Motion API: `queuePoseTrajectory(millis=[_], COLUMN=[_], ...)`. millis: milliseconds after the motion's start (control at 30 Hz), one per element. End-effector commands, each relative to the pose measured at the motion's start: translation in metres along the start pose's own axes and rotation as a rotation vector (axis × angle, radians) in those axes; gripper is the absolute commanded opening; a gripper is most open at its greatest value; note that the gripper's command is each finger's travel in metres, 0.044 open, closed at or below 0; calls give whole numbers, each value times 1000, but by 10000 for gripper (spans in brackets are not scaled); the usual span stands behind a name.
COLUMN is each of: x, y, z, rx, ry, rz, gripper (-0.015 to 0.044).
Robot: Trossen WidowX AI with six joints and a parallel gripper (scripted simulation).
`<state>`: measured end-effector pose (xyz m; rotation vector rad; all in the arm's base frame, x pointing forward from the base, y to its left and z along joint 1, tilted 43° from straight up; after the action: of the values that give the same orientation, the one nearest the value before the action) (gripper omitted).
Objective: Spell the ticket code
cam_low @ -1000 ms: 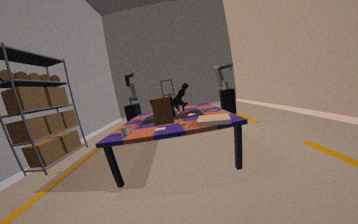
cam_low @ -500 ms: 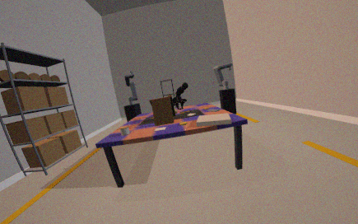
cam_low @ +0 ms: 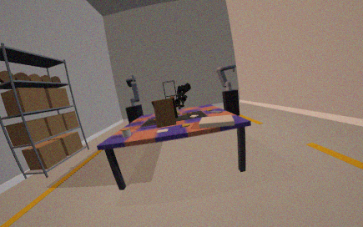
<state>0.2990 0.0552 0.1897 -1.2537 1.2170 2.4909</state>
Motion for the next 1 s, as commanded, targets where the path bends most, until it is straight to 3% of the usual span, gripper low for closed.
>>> queuePoseTrajectory(millis=[0, 600, 967], x=[-9, -25, -20], y=[11, 60, 68], z=[-8, -65, -109], rx=[34, 211, 208], ry=[-54, -344, -582], rz=[-49, -191, -239], gripper=[0, 0, 0])
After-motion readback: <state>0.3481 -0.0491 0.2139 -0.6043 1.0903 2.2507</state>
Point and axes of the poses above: the point midway between the two fingers, 35 mm back from their tips, its own y axis back along the fingers, its own x axis across the jaws, z = x × y, the point moved 5 cm from there along y, back along the fingers, and after that the axes turned 7 degrees about -y, right-handed, at the moved point
